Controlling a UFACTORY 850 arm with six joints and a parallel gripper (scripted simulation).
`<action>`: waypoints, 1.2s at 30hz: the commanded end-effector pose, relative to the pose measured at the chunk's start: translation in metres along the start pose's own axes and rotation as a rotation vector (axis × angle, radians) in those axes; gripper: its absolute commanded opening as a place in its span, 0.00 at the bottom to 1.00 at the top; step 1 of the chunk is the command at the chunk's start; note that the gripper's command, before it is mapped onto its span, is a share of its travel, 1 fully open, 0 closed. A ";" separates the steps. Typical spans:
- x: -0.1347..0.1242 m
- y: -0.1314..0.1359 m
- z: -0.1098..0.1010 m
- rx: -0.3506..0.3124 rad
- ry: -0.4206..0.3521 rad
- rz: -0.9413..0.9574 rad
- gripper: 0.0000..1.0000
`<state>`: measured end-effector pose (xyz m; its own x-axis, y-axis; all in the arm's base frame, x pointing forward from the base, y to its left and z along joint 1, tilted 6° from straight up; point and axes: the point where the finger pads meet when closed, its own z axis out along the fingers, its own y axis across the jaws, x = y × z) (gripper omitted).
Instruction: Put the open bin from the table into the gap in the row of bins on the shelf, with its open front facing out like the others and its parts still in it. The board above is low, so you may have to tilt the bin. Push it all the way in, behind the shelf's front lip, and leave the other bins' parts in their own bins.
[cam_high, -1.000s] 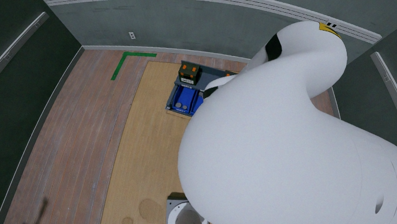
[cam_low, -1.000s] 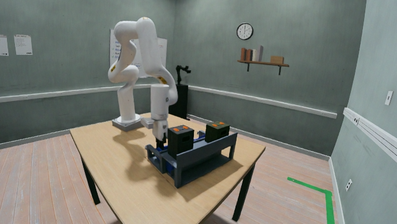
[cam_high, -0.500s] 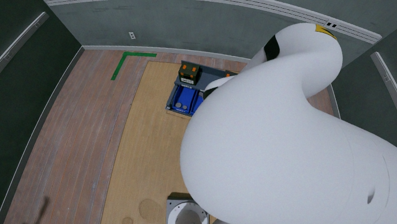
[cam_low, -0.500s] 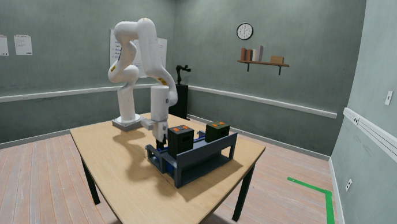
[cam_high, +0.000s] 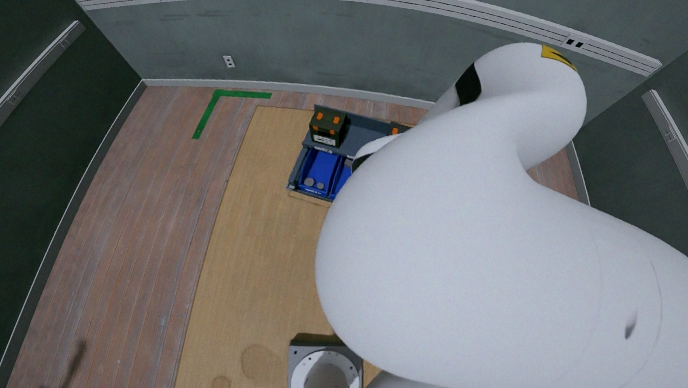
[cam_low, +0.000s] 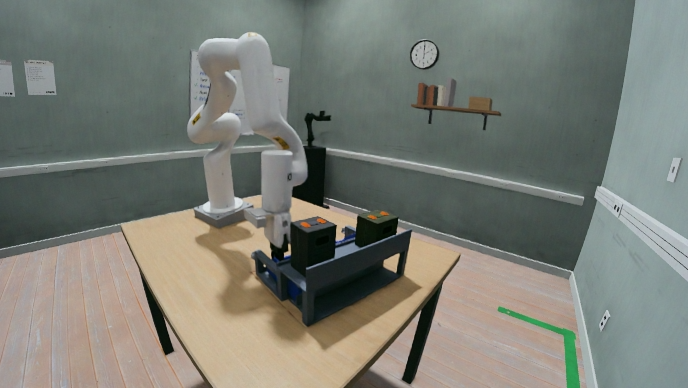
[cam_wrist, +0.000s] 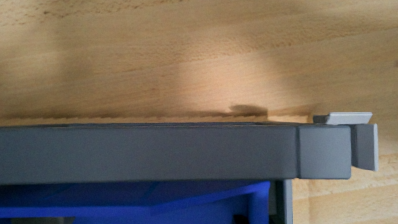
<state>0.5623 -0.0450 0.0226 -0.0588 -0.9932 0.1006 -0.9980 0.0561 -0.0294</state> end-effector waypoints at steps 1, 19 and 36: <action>0.000 -0.001 0.003 0.002 0.000 0.000 0.00; 0.000 -0.001 0.007 0.002 0.000 0.000 0.00; 0.000 -0.001 0.007 0.002 0.000 0.000 1.00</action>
<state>0.5626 -0.0458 0.0151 -0.0589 -0.9932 0.1006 -0.9980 0.0561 -0.0297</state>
